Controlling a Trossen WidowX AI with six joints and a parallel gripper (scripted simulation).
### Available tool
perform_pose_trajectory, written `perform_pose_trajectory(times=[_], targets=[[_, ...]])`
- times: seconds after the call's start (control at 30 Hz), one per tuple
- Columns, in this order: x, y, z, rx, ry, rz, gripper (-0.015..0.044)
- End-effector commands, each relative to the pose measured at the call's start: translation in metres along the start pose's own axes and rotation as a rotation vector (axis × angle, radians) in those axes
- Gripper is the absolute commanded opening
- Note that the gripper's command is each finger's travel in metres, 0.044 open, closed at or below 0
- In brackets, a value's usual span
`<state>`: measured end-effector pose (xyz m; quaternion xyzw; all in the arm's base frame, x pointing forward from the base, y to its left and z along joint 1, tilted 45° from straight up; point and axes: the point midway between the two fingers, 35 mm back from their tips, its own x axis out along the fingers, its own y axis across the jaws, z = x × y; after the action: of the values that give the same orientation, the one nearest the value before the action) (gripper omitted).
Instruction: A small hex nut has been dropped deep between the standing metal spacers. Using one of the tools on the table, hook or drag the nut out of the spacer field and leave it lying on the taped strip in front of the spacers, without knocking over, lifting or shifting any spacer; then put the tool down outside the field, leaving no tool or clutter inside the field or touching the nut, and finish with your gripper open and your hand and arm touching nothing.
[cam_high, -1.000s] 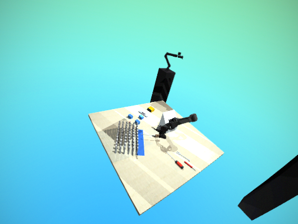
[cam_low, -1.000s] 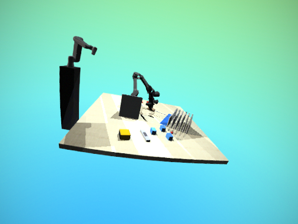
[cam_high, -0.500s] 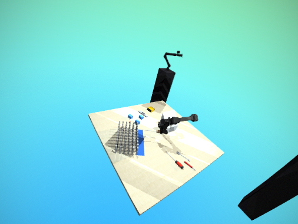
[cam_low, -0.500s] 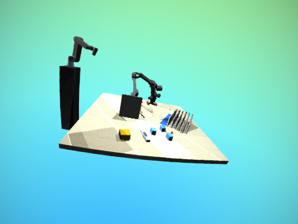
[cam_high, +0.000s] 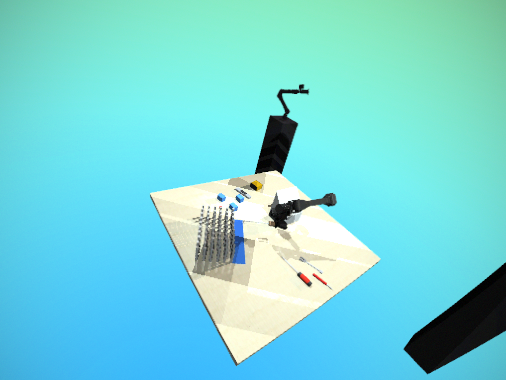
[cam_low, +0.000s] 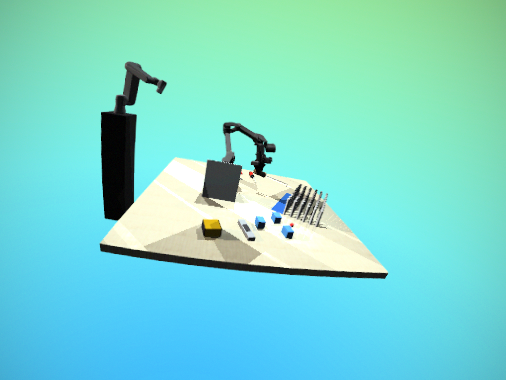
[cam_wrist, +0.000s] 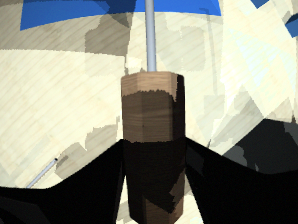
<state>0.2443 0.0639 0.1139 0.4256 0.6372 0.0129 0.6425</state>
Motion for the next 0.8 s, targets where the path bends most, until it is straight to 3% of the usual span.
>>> perform_pose_trajectory(times=[0.0, 0.77], targets=[[0.000, 0.012, -0.006, 0.010, 0.000, -0.032, 0.0000], [0.004, 0.067, -0.072, 0.076, -0.005, -0.180, 0.0000]])
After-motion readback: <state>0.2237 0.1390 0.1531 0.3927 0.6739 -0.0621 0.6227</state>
